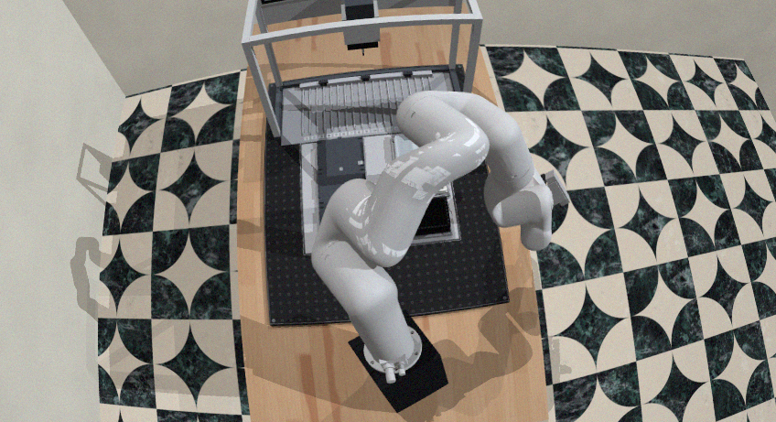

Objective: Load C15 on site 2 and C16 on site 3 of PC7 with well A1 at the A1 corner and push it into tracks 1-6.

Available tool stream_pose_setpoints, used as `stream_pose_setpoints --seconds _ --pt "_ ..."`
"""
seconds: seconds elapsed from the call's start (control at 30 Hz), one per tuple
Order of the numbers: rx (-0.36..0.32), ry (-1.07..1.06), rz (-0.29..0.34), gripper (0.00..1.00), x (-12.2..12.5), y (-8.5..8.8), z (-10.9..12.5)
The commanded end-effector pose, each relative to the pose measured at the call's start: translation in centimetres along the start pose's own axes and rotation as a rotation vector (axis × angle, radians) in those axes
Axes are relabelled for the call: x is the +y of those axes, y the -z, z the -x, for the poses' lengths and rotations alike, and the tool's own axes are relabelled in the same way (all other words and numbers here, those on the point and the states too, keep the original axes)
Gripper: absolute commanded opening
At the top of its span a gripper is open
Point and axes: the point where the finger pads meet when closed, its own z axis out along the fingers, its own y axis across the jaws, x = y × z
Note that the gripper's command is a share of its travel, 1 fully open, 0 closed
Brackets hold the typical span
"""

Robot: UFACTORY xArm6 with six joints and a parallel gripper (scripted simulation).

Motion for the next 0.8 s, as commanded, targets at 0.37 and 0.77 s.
stream_pose_setpoints --seconds 0.37,0.77 --pt "0.002 0.002 -0.001 1.0 -0.1 0.0 -0.1" --pt "-0.101 0.077 -0.025 1.0 -1.6 -1.1 2.1"
